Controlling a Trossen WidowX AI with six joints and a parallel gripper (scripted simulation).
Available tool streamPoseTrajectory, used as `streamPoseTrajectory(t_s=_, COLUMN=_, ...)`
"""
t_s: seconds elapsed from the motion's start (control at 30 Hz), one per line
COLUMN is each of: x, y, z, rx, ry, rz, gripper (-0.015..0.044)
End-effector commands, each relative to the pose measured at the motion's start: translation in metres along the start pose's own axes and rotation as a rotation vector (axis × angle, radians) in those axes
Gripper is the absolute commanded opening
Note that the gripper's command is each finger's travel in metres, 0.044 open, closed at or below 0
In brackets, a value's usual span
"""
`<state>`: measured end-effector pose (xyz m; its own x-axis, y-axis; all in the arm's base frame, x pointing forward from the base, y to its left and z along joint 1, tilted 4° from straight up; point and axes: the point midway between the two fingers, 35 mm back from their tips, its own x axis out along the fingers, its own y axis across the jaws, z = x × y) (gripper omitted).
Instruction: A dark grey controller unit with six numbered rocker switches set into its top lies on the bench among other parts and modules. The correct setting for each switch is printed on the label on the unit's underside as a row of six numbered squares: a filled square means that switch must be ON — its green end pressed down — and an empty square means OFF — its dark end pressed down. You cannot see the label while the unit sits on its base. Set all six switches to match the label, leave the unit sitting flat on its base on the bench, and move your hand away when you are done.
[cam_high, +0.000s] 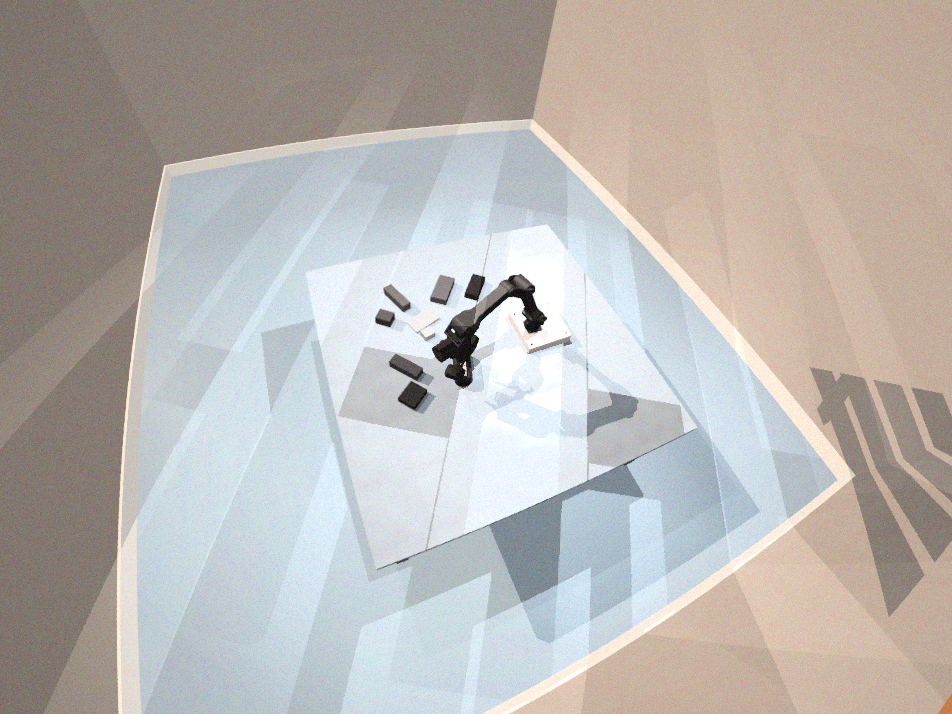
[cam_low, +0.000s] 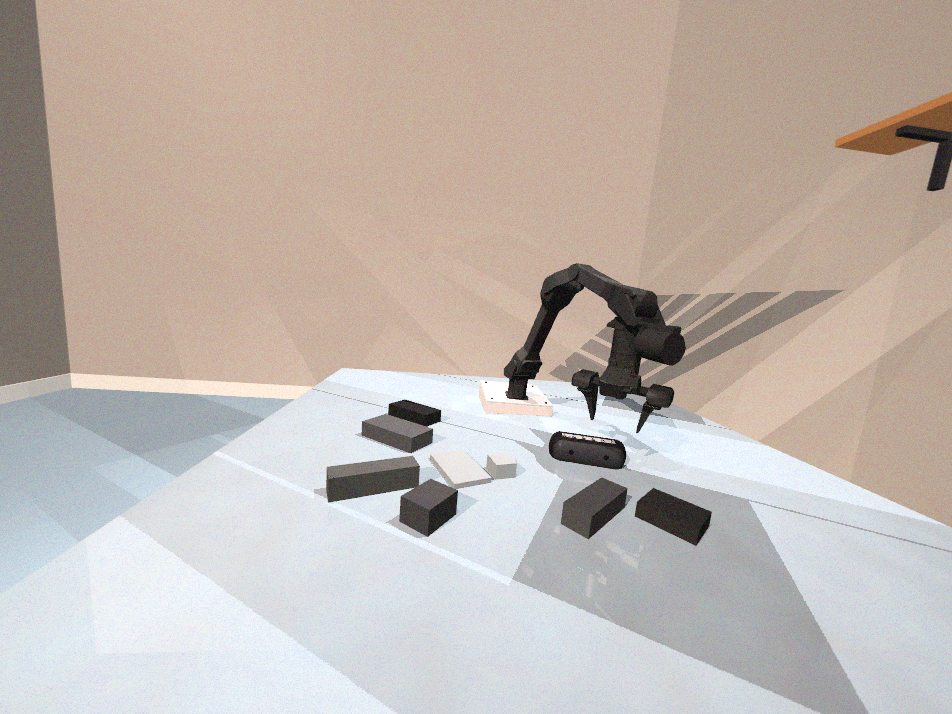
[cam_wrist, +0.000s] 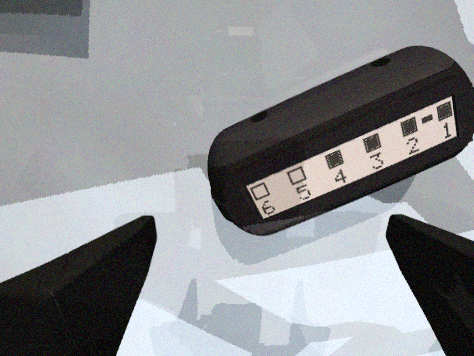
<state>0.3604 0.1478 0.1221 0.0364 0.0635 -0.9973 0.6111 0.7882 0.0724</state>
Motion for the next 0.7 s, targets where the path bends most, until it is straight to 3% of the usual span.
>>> streamPoseTrajectory(t_s=0.0, x=0.003, y=0.000, z=-0.003, rx=0.186, ry=-0.009, rz=-0.001, gripper=0.0440)
streamPoseTrajectory(t_s=0.53, x=0.005, y=0.003, z=-0.013, rx=1.050, ry=-0.039, rz=0.053, gripper=0.0440)
streamPoseTrajectory(t_s=0.67, x=0.006, y=0.003, z=-0.014, rx=1.130, ry=-0.040, rz=0.060, gripper=0.0440)
